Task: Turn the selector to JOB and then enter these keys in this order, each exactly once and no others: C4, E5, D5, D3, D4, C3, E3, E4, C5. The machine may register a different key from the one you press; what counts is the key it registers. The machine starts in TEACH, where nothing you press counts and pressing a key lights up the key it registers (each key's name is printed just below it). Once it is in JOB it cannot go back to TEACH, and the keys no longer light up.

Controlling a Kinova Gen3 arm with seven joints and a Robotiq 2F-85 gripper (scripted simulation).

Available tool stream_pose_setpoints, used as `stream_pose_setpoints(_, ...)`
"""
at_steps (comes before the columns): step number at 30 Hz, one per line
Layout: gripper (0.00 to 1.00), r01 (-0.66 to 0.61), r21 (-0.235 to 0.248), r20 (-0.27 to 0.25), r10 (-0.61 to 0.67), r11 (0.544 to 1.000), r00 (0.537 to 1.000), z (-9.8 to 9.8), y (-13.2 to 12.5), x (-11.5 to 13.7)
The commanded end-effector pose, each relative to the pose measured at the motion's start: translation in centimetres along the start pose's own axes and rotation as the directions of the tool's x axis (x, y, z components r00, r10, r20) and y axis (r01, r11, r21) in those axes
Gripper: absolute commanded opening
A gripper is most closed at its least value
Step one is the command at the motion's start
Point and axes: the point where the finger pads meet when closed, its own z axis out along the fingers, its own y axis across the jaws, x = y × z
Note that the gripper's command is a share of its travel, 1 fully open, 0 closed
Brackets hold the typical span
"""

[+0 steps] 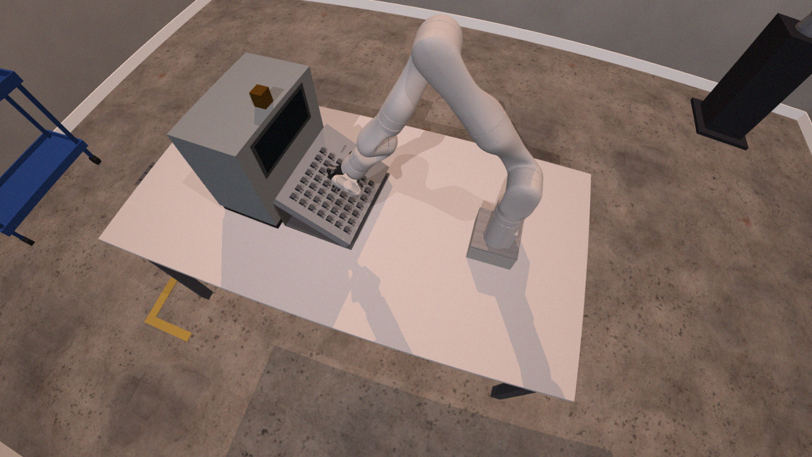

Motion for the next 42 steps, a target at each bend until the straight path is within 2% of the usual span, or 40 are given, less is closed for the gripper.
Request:
stream_pose_setpoints(1,0.10,-0.001,-0.002,0.000,0.001,1.000,1.000,0.00,0.08,-0.03)
stream_pose_setpoints(42,0.10,-0.001,-0.002,0.000,0.001,1.000,1.000,0.64,0.08,-0.03)
